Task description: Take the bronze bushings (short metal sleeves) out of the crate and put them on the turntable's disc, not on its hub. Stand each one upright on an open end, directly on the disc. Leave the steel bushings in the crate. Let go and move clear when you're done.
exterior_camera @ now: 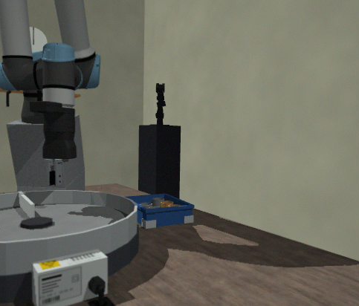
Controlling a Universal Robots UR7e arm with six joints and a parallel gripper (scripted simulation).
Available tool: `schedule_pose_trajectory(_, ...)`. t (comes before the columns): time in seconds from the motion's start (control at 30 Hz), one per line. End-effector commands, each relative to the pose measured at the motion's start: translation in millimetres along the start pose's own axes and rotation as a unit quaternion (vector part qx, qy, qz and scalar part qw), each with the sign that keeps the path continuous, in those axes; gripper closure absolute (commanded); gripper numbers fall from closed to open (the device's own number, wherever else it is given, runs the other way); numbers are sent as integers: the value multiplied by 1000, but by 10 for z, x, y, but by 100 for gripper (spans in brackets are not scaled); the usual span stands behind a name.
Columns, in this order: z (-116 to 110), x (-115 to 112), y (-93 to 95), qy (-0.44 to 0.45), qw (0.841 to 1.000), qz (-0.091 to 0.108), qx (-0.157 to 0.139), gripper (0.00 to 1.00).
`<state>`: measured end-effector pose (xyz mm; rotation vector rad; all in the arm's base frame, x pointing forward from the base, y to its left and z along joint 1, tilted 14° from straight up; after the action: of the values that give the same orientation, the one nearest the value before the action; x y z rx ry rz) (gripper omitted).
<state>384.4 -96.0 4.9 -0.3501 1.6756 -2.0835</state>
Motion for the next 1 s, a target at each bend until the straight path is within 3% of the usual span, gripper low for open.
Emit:
schedule_pose_trajectory(0.0, -406, -306, 3, 2, 1000, -2, 3, 64)
schedule_pose_trajectory(0.1, -648, -472, 6, 2, 1000, -2, 3, 64)
schedule_pose_trajectory(0.17, -648, -472, 6, 2, 1000, -2, 3, 64)
schedule_pose_trajectory(0.67, -1826, -1274, 18, 2, 1000, -2, 4, 64)
schedule_pose_trajectory(0.73, -1826, -1274, 18, 2, 1000, -2, 4, 64)
schedule_pose_trajectory(0.97, -2248, -1563, 23, 2, 1000, -2, 4, 64)
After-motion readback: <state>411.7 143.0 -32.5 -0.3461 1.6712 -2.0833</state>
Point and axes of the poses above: the point where the finger pads meet when closed, its own y axis out along the fingers, its own x axis across the jaws, z = x × y, the point moved 8 cm from there along -y, back along the fingers, and after that the axes turned 13 degrees about y, right-handed, at the moved point
